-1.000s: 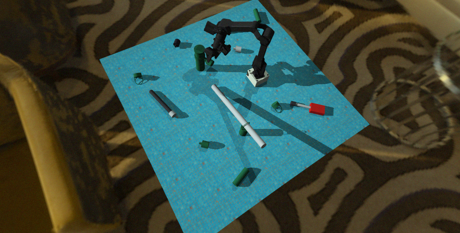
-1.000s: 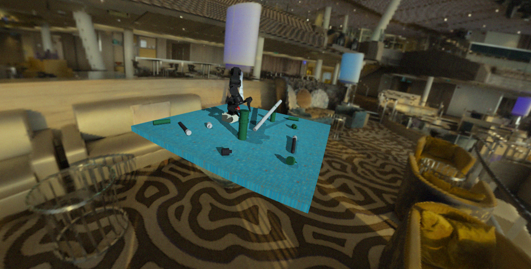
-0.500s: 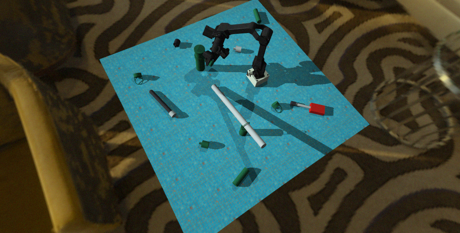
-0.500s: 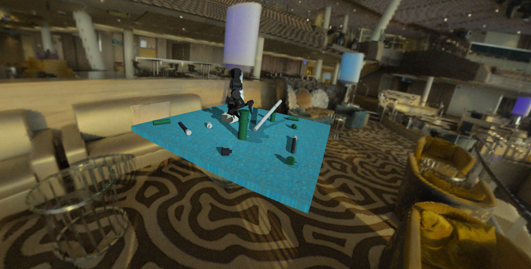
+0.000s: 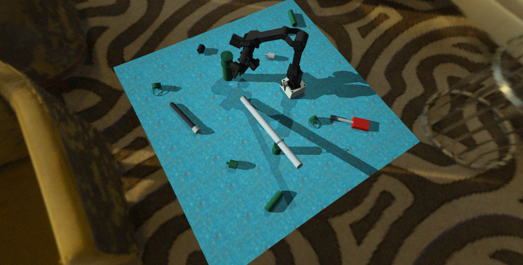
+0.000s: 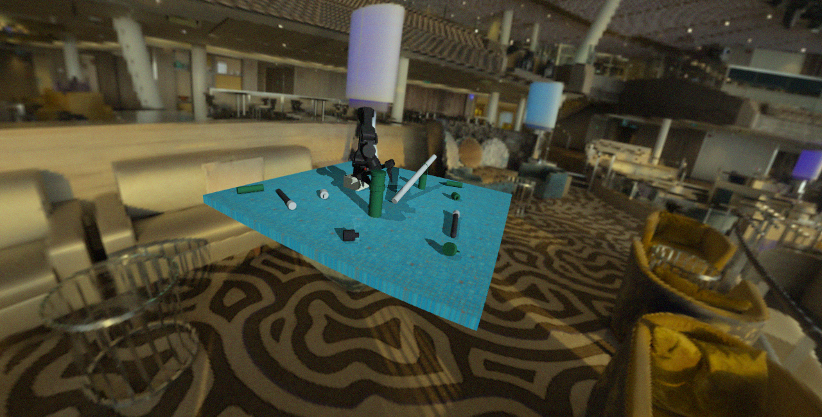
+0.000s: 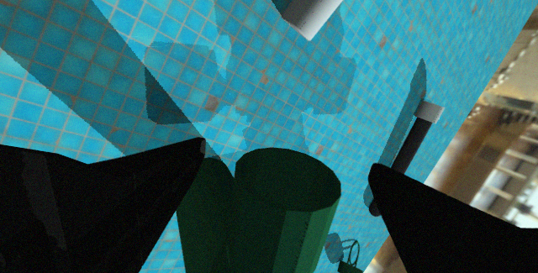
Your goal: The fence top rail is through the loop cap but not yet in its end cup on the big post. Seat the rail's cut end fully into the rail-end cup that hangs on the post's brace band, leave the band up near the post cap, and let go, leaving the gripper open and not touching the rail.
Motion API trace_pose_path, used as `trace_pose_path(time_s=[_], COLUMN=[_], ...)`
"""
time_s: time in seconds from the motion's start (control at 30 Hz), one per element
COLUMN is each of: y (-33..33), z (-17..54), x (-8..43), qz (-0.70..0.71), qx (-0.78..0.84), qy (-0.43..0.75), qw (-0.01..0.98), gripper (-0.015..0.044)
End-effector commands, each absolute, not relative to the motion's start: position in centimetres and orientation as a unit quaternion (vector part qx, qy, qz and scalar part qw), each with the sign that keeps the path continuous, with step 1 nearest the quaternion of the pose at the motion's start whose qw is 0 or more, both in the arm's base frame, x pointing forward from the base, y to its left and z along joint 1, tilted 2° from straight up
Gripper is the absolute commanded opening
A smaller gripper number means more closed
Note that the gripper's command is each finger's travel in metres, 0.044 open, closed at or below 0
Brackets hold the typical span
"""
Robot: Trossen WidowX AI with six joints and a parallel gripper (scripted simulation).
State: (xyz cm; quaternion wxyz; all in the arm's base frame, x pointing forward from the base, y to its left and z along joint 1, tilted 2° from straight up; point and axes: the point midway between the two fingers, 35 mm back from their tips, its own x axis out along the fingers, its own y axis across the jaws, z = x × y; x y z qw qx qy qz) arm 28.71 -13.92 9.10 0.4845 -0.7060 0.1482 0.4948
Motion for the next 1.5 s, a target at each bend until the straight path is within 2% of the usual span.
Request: trace_pose_path(time_s=[0.0, 0.03, 0.47, 0.57, 0.67, 1.47], y=[-13.8, -13.8, -13.8, -13.8, -13.8, -13.0], z=[8.5, 8.5, 8.5, 8.5, 8.5, 8.6], x=[28.7, 28.7, 28.7, 28.7, 28.8, 30.2], qz=[0.498, 0.498, 0.498, 0.498, 0.495, 0.453], qx=[-0.701, -0.701, -0.701, -0.701, -0.7, -0.683], qy=[0.152, 0.152, 0.152, 0.152, 0.157, 0.211], qw=[0.487, 0.487, 0.487, 0.487, 0.491, 0.533], gripper=[0.044, 0.044, 0.0099, 0.0079, 0.0, 0.0])
